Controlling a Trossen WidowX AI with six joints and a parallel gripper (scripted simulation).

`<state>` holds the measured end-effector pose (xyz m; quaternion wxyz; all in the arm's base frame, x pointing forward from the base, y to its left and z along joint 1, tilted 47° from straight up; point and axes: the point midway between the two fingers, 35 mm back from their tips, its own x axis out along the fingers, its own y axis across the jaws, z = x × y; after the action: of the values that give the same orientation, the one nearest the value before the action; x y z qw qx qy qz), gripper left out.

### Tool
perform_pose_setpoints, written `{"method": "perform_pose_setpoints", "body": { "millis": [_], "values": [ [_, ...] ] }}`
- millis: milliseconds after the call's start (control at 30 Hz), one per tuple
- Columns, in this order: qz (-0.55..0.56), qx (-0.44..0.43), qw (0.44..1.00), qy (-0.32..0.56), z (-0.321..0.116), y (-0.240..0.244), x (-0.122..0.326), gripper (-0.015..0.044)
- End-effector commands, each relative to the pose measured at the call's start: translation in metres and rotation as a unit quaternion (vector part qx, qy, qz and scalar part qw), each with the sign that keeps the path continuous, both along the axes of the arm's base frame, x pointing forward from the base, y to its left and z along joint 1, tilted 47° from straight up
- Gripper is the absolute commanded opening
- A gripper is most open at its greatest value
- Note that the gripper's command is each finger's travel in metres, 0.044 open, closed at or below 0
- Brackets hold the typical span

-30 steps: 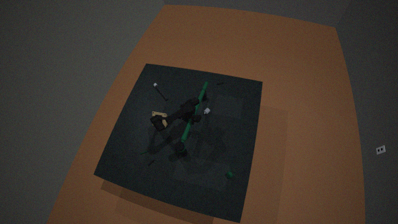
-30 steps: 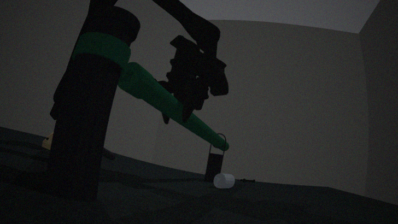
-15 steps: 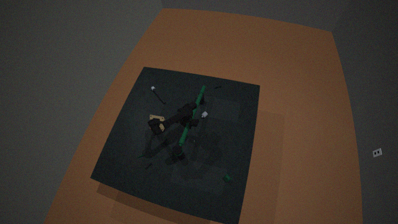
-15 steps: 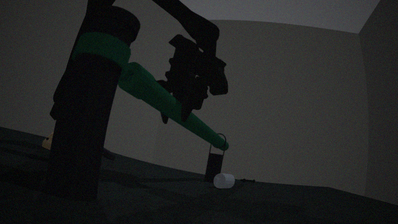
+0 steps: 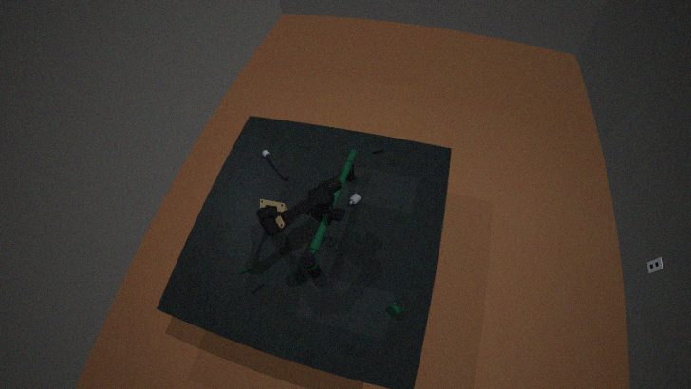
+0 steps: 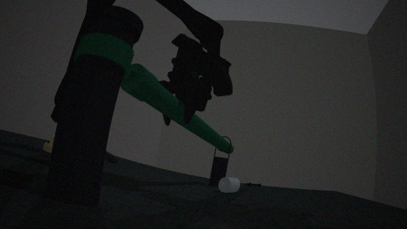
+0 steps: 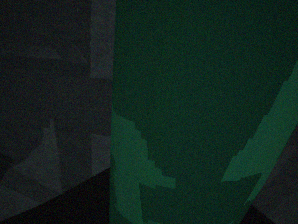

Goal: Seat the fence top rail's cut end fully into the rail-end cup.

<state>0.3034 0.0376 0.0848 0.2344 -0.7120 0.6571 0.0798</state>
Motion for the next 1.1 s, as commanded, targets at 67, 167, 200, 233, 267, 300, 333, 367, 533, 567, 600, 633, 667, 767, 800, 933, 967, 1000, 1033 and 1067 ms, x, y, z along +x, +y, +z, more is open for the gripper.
{"method": "perform_pose_setpoints", "body": {
  "millis": [67, 167, 200, 233, 267, 300, 333, 367, 533, 567, 600, 633, 667, 767, 800, 933, 967, 1000, 1033, 1067],
  "values": [
    [0.005, -0.004, 1.0, -0.002, 0.0061, -0.0027, 0.0011, 0.0],
    [0.005, -0.004, 1.0, -0.002, 0.0074, -0.0033, 0.0014, 0.0],
    [0.005, -0.004, 1.0, -0.002, 0.0076, -0.0035, 0.0014, 0.0],
    [0.005, -0.004, 1.0, -0.002, 0.0077, -0.0038, 0.0013, 0.0],
    [0.005, -0.004, 1.0, -0.002, 0.0079, -0.0042, 0.0011, 0.0],
    [0.005, -0.004, 1.0, -0.002, 0.0081, -0.0046, 0.0008, 0.0],
    [0.005, -0.004, 1.0, -0.002, 0.0084, -0.0049, 0.0005, 0.0],
    [0.005, -0.004, 1.0, -0.002, 0.0088, -0.0051, 0.0002, 0.0],
    [0.005, -0.004, 1.0, -0.002, 0.0102, -0.0064, 0.0002, 0.0],
    [0.005, -0.004, 1.0, -0.002, 0.0104, -0.0067, 0.0004, 0.0],
    [0.005, -0.004, 1.0, -0.002, 0.0108, -0.007, 0.0006, 0.0],
    [0.005, -0.004, 1.0, -0.002, 0.0113, -0.0071, 0.0007, 0.0],
    [0.005, -0.004, 1.0, -0.002, 0.0117, -0.0073, 0.0008, 0.0],
    [0.005, -0.004, 1.0, -0.002, 0.0121, -0.0082, 0.0004, 0.0],
    [0.005, -0.004, 1.0, -0.002, 0.0123, -0.0086, 0.0002, 0.0],
    [0.0, 0.0, 1.0, 0.001, 0.008, -0.0077, -0.0008, 0.0],
    [0.0, 0.0, 1.0, 0.001, 0.008, -0.0077, -0.0008, 0.0],
    [0.0, 0.0, 1.0, 0.001, 0.008, -0.0077, -0.0008, 0.0],
    [0.0, 0.0, 1.0, 0.001, 0.008, -0.0077, -0.0008, 0.0],
    [0.0, 0.0, 1.0, 0.001, 0.008, -0.0077, -0.0008, 0.0]
  ]
}}
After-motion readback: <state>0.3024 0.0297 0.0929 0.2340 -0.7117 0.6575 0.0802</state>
